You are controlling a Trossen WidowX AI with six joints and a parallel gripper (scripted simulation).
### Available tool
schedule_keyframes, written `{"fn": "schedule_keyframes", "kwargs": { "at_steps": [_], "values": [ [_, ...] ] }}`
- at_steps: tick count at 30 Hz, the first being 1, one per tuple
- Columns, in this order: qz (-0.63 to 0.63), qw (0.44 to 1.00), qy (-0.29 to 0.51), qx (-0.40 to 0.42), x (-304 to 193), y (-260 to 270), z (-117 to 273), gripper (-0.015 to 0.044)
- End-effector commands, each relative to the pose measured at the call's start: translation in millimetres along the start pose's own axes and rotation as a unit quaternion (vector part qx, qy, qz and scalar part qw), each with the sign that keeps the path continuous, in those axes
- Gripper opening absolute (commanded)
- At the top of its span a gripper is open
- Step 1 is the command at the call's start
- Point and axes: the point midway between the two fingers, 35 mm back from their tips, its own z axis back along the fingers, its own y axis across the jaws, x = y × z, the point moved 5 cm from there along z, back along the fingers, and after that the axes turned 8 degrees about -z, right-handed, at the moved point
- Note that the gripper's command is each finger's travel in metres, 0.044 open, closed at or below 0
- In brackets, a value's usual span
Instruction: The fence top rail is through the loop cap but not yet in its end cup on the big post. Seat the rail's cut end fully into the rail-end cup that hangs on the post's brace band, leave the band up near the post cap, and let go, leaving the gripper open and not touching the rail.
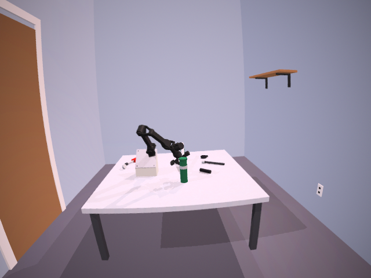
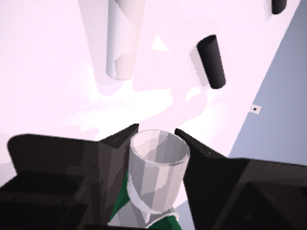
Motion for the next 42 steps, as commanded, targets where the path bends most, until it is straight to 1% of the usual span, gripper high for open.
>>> {"fn": "schedule_keyframes", "kwargs": {
  "at_steps": [1,2,12,19,31,35,37,42],
  "values": [
    [0.0,1.0,0.0,0.0,0.1,-0.1,-0.1,0.0],
    [0.0,1.0,0.0,0.0,0.1,-0.1,-0.1,0.0],
    [-0.001,1.0,0.0,0.0,0.5,-0.2,0.2,0.0262],
    [-0.003,1.0,-0.002,0.002,13.6,-5.5,9.2,0.044],
    [-0.006,1.0,0.001,0.001,41.9,-14.6,32.8,0.044],
    [-0.009,1.0,-0.003,0.0,41.0,-14.6,30.4,0.044],
    [-0.05,0.999,-0.007,0.004,49.2,-16.3,33.8,0.044],
    [-0.205,0.978,-0.014,0.019,78.7,-21.6,48.7,0.044]
  ]
}}
